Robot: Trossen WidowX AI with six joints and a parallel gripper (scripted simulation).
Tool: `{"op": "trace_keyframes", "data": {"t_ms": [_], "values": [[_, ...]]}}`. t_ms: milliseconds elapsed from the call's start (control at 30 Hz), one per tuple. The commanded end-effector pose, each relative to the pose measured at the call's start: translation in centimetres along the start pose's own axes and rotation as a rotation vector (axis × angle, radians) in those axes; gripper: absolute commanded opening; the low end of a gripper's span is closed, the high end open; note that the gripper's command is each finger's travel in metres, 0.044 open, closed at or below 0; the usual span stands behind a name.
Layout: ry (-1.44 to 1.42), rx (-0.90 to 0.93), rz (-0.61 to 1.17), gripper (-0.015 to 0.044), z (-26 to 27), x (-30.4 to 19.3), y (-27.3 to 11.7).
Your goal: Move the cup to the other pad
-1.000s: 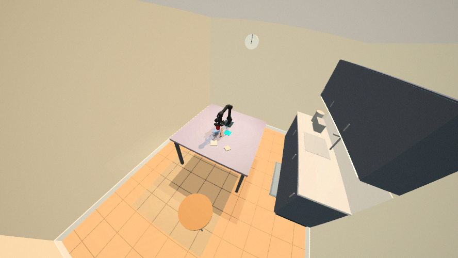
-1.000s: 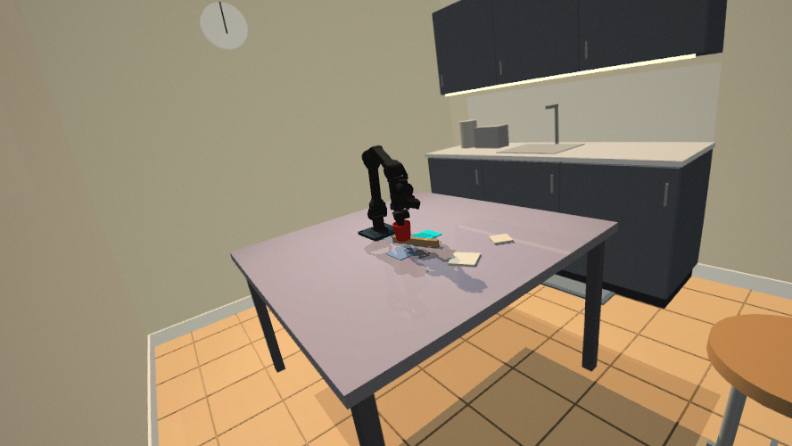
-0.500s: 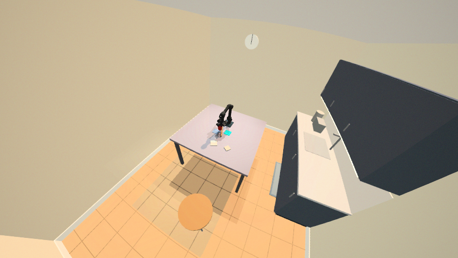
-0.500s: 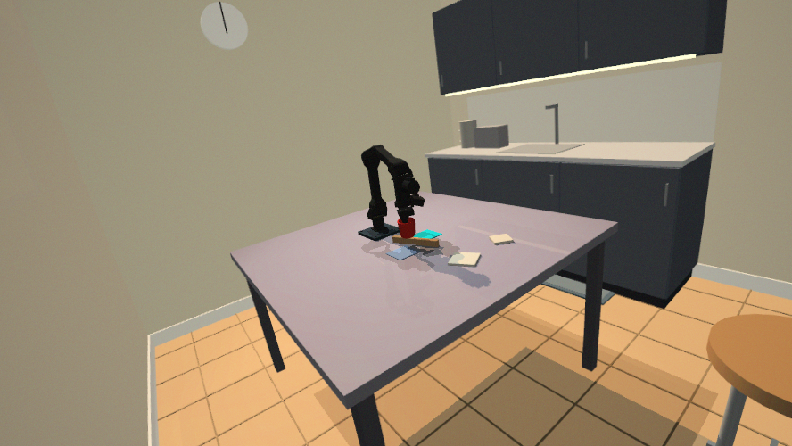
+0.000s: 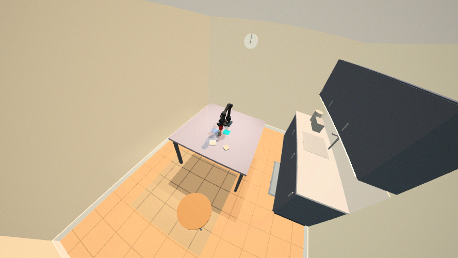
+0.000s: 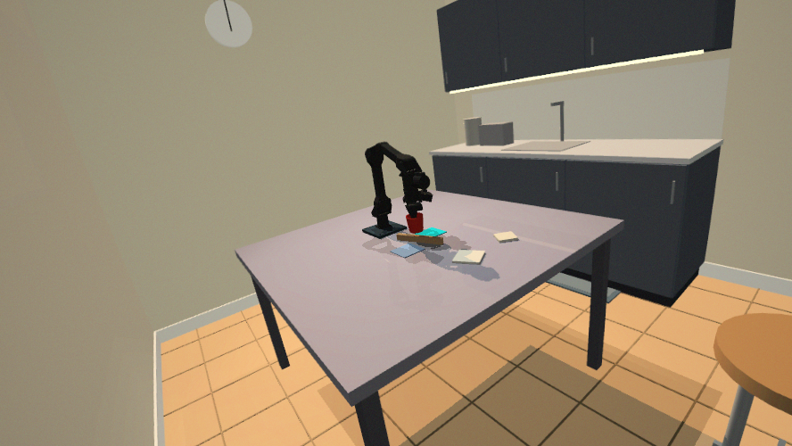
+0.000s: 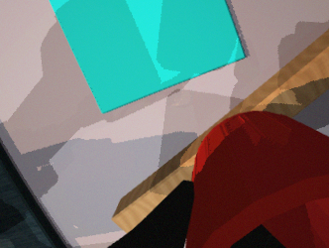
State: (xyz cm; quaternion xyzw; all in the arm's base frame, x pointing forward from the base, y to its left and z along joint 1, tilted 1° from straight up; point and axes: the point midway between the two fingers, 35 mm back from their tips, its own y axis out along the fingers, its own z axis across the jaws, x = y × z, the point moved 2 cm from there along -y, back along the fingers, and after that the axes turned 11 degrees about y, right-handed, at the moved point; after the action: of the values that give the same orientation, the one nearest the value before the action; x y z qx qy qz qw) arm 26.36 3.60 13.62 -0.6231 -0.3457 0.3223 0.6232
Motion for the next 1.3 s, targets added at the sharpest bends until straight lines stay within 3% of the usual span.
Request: {"op": "trace_keyframes", "data": {"t_ms": [0, 1267], "values": [[0.006, -0.004, -0.004, 0.0000, 0.8, 0.5, -0.1], [0.006, 0.002, -0.008, 0.0000, 6.9, 4.2, -0.4]]}}
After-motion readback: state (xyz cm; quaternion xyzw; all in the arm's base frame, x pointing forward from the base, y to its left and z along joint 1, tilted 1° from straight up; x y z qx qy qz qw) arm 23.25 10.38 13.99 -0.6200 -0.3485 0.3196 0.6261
